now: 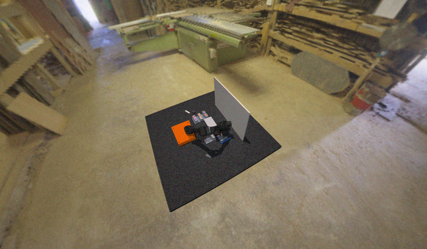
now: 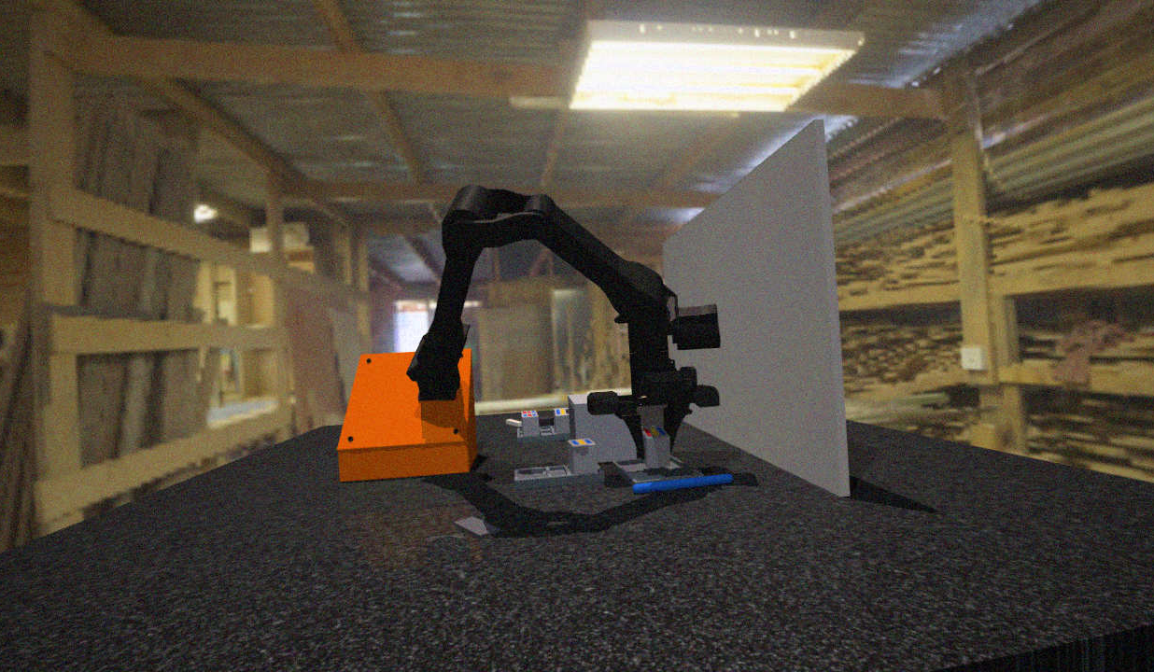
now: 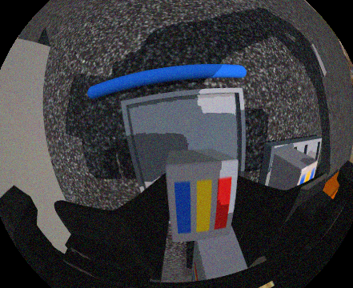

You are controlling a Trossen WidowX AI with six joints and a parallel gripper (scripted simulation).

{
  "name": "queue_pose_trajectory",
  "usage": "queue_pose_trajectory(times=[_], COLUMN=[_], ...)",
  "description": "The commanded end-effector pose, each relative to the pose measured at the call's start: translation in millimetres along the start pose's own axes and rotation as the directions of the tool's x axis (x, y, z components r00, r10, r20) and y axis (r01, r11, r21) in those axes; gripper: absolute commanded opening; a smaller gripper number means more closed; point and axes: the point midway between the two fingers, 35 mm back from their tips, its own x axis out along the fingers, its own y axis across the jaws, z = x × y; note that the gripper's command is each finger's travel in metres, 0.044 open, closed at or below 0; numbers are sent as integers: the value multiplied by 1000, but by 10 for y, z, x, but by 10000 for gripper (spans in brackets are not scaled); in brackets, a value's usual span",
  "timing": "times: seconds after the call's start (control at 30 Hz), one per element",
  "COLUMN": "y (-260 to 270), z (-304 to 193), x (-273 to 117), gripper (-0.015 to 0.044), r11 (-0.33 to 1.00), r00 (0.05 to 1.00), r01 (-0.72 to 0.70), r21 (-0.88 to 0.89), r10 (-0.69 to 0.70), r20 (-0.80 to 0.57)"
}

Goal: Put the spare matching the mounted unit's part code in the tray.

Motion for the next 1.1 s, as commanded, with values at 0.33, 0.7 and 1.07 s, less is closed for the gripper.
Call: queue_pose_trajectory(times=[0.33,0.7,1.07], y=[6,-10,25], z=[0,-19,-48], x=[-30,-1073,-1066], gripper=[440,440,440], r11=[1000,1000,1000], r00=[1000,1000,1000], r01=[0,3,-16], r21=[1,-7,-13], r10=[0,-3,16], r20=[-1,-9,-13])
